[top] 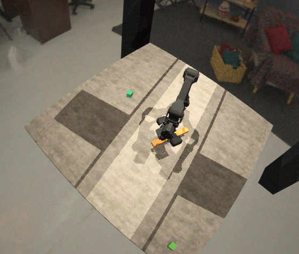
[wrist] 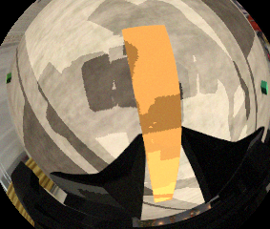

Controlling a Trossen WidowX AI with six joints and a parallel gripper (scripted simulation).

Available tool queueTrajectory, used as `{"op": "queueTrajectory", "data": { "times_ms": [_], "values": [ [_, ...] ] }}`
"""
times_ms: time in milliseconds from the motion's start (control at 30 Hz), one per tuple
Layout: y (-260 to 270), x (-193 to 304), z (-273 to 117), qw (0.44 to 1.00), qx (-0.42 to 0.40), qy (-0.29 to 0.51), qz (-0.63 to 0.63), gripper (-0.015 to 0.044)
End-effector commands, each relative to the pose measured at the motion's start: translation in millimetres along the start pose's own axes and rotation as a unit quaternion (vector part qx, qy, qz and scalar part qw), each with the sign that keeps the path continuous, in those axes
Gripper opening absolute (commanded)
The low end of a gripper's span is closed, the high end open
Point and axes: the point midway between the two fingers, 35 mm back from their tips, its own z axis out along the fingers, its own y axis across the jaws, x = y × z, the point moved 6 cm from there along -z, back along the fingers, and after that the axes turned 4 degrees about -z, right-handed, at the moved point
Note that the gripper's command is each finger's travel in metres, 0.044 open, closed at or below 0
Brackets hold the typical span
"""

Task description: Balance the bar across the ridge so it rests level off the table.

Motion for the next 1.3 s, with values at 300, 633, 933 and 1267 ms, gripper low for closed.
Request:
{"op": "queueTrajectory", "data": {
  "times_ms": [300, 633, 933, 1267],
  "values": [
    [0.0, 0.0, 0.1, 1.000, 0.000, 0.000, 0.000, 0.0168],
    [0.0, 0.0, 0.1, 1.000, 0.000, 0.000, 0.000, 0.0170],
    [0.0, 0.0, 0.1, 1.000, 0.000, 0.000, 0.000, 0.0172],
    [0.0, 0.0, 0.1, 1.000, 0.000, 0.000, 0.000, 0.0185]
  ]
}}
